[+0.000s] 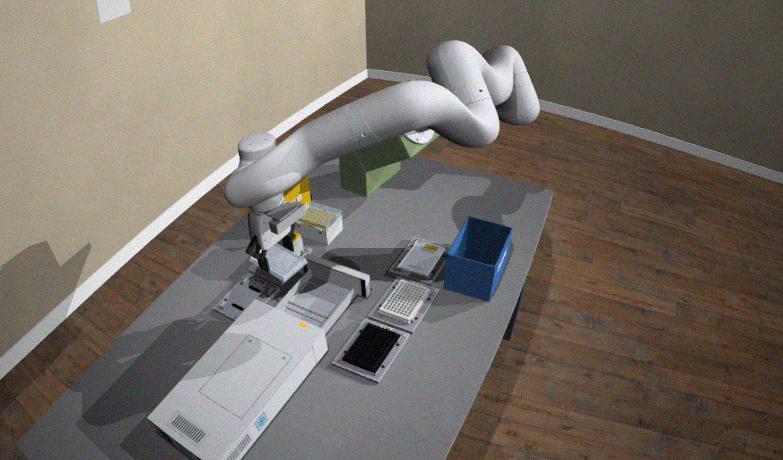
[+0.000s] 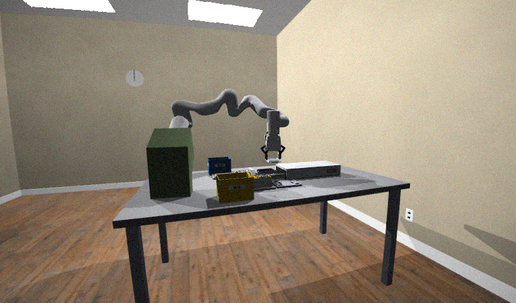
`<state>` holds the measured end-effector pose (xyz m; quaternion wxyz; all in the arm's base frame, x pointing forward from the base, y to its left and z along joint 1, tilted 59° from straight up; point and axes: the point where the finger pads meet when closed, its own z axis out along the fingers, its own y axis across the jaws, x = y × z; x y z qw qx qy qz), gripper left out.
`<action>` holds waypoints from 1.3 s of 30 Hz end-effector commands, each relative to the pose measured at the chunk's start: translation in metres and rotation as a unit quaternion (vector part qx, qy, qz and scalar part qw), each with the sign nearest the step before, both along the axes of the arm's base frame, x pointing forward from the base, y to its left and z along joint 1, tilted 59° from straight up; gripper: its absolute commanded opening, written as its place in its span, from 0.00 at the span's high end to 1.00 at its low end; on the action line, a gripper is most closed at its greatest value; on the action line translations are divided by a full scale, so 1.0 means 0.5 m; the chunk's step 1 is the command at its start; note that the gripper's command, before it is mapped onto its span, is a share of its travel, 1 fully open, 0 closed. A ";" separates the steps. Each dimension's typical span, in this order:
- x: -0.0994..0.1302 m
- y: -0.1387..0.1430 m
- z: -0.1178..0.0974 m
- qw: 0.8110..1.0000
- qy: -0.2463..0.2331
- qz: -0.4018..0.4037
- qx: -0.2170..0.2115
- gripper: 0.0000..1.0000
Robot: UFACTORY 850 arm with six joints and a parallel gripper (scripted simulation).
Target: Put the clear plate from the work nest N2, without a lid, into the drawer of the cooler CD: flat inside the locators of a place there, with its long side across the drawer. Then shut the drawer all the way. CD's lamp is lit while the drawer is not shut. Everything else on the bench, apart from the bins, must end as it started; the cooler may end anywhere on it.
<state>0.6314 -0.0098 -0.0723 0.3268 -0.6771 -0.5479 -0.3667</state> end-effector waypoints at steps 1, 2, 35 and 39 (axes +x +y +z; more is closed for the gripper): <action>-0.008 0.009 0.016 0.998 -0.061 0.030 -0.011 1.00; -0.008 0.009 0.016 0.998 -0.061 0.030 -0.011 1.00; -0.081 0.094 0.134 0.998 -0.062 0.031 -0.011 1.00; -0.083 0.097 0.138 0.998 -0.062 0.031 -0.011 1.00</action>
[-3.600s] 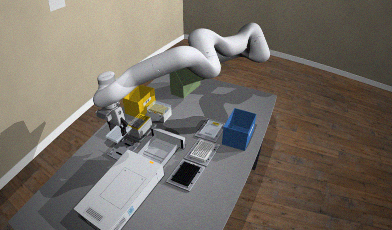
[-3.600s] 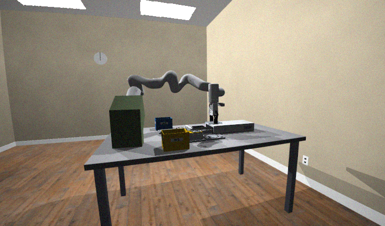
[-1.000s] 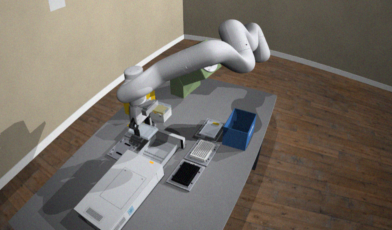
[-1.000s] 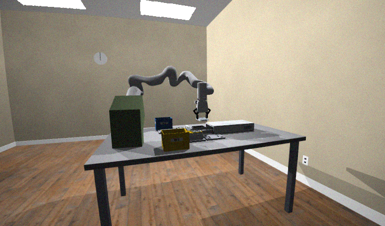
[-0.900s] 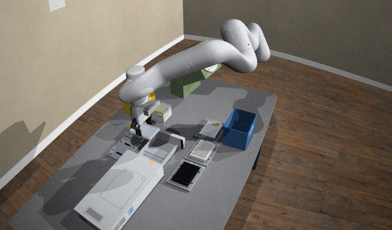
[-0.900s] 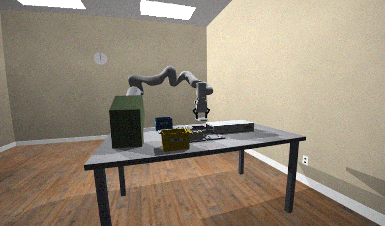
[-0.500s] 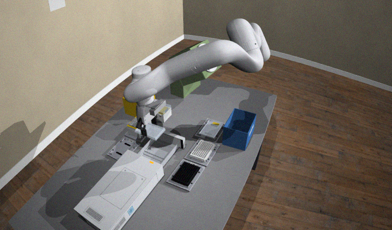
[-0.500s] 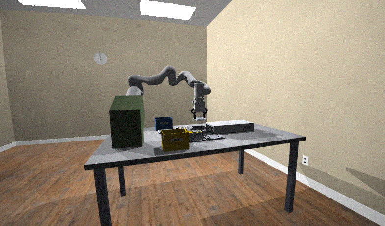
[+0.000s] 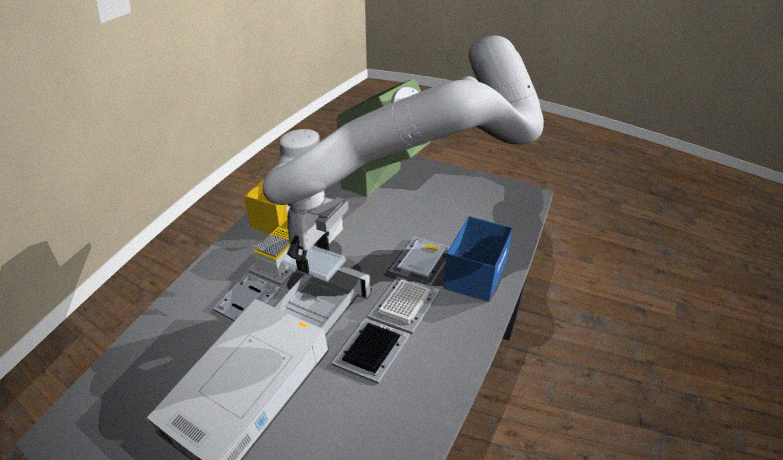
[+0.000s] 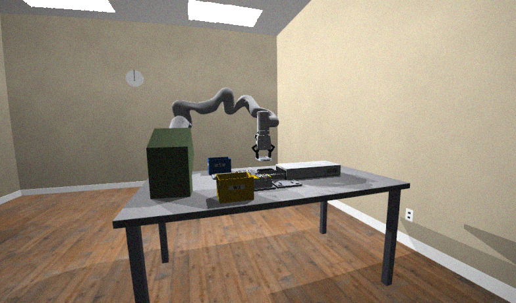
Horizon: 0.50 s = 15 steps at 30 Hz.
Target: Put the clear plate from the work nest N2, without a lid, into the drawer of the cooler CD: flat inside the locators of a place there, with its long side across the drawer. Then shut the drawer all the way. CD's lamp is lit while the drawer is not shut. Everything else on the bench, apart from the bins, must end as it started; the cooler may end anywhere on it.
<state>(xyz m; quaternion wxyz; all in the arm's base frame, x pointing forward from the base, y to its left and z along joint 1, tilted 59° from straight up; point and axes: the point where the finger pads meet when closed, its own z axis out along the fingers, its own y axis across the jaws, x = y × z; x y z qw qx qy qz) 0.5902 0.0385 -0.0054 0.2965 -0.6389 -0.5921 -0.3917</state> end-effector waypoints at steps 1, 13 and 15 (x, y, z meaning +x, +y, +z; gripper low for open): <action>-0.001 0.001 0.004 1.000 -0.001 -0.001 0.000 1.00; 0.002 0.014 -0.005 1.000 -0.001 -0.001 0.000 1.00; 0.002 0.014 -0.005 1.000 -0.001 -0.001 0.000 1.00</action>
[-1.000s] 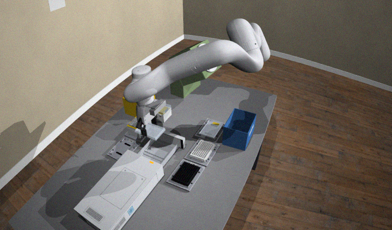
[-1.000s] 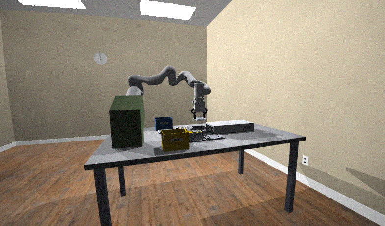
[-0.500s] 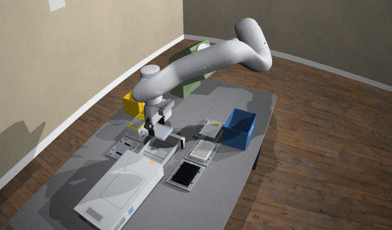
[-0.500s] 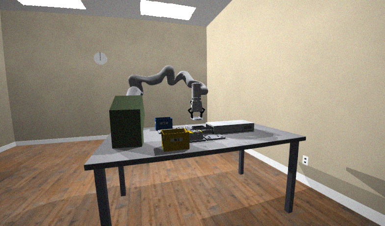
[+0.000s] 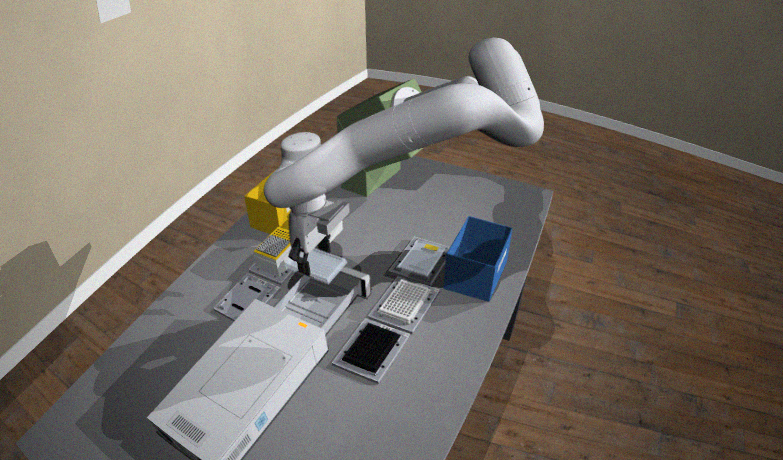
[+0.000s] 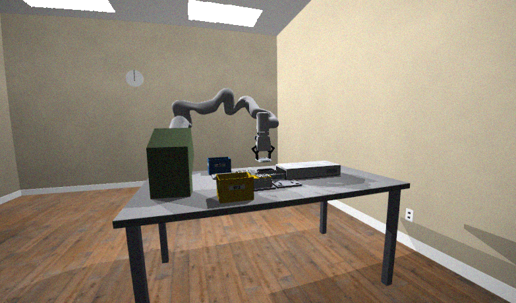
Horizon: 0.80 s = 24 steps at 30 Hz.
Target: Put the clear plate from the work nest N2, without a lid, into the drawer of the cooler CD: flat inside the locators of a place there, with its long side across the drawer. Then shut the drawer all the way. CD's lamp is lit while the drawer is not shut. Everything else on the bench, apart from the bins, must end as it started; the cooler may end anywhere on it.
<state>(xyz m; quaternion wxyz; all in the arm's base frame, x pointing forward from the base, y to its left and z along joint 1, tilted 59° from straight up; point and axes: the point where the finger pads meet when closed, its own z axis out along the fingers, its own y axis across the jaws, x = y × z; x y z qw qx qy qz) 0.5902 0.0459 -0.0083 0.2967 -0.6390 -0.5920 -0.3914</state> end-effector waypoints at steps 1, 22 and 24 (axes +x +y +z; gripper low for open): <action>0.003 0.002 -0.001 1.000 -0.001 -0.001 0.000 1.00; 0.013 0.055 -0.035 1.000 -0.001 -0.001 0.000 1.00; 0.014 0.060 -0.039 1.000 -0.001 -0.001 0.000 1.00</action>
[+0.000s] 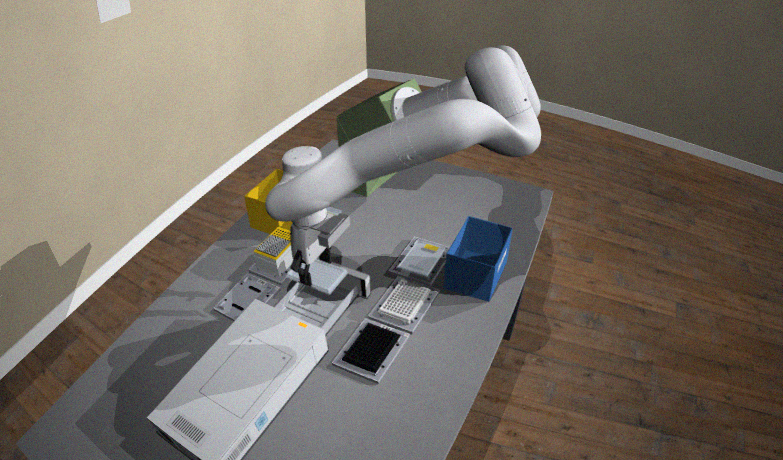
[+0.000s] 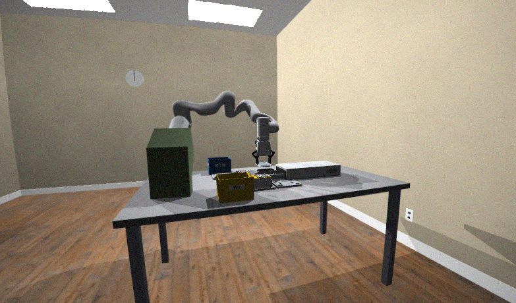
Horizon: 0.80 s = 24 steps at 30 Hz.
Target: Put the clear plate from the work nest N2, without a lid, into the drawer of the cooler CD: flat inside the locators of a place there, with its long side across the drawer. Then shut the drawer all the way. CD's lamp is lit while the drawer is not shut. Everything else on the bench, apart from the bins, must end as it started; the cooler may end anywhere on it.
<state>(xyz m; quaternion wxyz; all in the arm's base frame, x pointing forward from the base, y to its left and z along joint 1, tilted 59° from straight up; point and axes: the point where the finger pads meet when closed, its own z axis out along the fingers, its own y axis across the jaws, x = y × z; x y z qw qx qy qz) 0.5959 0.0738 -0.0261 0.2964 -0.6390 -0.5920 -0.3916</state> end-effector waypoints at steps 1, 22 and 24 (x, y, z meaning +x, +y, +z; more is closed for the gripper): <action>0.003 0.007 -0.005 1.000 -0.001 -0.001 0.000 1.00; 0.013 0.061 -0.038 1.000 -0.001 -0.001 0.000 1.00; 0.014 0.066 -0.041 1.000 -0.001 -0.001 0.000 1.00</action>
